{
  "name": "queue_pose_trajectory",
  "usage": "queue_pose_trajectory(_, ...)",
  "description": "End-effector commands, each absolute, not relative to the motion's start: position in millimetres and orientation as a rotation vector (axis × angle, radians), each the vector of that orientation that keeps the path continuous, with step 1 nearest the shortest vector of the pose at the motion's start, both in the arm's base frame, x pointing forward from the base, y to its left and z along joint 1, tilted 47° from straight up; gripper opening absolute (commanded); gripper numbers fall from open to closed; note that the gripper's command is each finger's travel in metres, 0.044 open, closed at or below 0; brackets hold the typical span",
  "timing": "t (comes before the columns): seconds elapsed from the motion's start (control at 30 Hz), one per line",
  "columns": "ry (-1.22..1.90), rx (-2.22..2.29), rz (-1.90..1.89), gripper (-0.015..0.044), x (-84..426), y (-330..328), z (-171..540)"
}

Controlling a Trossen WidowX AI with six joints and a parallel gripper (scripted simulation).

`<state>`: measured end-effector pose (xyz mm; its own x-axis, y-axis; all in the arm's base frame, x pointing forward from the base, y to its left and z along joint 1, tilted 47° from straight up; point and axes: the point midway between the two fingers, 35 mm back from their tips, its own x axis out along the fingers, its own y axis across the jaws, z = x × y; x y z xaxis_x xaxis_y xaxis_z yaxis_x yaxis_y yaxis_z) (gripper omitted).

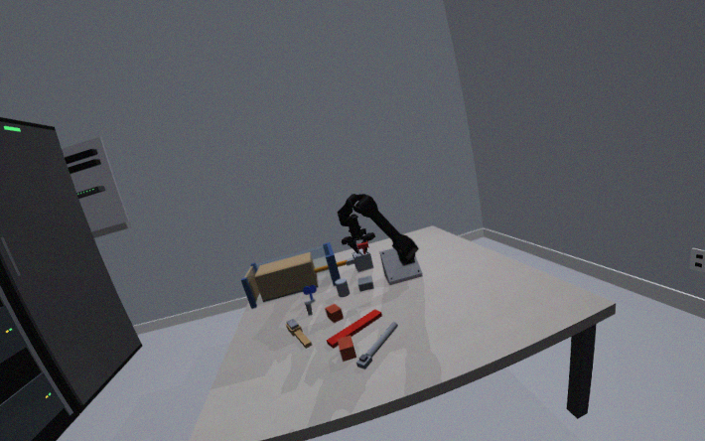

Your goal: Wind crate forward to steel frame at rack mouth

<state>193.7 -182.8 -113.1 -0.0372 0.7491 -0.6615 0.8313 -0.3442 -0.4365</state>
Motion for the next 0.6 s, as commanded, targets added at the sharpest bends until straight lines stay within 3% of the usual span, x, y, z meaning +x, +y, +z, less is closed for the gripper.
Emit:
queue_pose_trajectory(0.0, 1.493, 2.464, -1.820, 0.0000, 208.3, -183.8, -115.7)
queue_pose_trajectory(0.57, 1.378, 2.541, -2.017, 0.0000, 213.3, -185.6, -117.1)
